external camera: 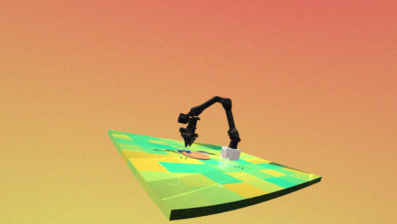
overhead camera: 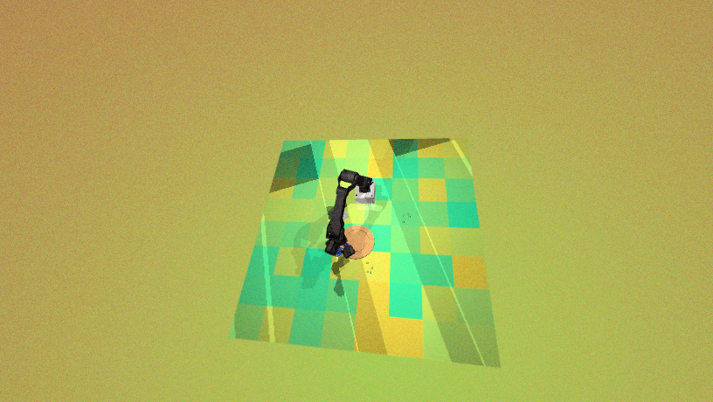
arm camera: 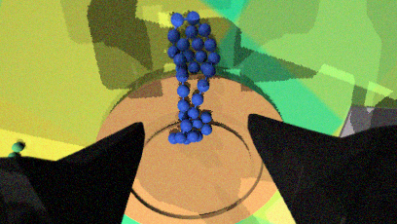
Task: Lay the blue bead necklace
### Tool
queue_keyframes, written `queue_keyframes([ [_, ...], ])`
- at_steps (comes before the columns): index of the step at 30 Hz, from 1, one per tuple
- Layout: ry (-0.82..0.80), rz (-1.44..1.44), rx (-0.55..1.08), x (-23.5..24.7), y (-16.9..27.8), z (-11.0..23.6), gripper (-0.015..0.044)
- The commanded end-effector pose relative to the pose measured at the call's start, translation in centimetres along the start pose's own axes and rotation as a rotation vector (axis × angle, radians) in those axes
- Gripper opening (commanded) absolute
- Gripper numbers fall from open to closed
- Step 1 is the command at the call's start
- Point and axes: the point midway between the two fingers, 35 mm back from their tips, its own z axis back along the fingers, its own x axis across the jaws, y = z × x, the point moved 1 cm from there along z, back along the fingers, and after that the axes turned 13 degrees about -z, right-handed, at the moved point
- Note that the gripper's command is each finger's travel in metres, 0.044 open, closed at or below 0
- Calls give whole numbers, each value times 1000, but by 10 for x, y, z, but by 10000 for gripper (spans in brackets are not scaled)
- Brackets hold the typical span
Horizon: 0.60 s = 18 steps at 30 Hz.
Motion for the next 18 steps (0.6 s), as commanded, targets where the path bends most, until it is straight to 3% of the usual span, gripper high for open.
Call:
queue_keyframes([
  [1, 2, 86, -1, -4, -18, 4, 250],
  [18, -3, 80, -5, -2, -18, -7, 250],
])
